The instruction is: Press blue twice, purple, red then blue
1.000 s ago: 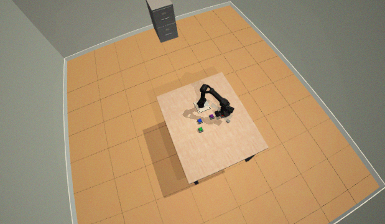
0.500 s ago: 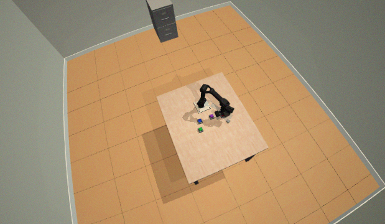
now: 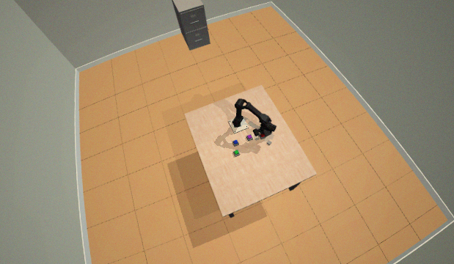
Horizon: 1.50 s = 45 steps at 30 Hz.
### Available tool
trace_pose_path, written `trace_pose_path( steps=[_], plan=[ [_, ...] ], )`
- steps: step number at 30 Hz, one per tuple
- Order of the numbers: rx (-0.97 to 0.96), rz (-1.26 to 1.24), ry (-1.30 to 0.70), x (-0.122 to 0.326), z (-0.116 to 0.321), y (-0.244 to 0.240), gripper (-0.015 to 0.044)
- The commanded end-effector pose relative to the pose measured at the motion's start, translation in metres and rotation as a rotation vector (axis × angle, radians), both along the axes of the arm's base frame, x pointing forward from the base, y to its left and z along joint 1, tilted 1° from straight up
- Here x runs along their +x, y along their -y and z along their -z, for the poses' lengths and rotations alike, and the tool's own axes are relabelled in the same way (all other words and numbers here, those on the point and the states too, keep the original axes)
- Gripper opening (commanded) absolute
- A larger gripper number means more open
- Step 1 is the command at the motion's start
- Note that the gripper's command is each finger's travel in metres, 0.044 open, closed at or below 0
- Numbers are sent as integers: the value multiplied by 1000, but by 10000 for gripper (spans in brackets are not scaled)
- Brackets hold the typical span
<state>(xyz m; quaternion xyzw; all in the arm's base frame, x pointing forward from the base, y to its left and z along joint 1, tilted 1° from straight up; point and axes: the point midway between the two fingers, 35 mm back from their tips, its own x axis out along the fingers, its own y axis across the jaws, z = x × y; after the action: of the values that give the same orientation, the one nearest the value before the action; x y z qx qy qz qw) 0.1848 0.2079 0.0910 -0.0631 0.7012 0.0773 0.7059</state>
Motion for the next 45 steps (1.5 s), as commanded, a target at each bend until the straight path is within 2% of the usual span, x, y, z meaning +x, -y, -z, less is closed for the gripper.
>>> trace_pose_path(
  steps=[1, 4, 11, 17, 22, 33, 40, 45],
  plan=[
    [9, 3, 7, 2, -32, -2, 20],
    [9, 3, 7, 1, -61, 0, 20],
    [8, 3, 7, 6, -63, 8, 20],
    [0, 3, 12, 38, -63, 78, 20],
    [-8, 3, 14, 48, -63, 140, 20],
    [-20, 3, 9, 18, -58, 259, 20],
    [-21, 3, 9, 15, -56, 265, 20],
    [-21, 3, 9, 16, -4, 265, 20]
  ],
)
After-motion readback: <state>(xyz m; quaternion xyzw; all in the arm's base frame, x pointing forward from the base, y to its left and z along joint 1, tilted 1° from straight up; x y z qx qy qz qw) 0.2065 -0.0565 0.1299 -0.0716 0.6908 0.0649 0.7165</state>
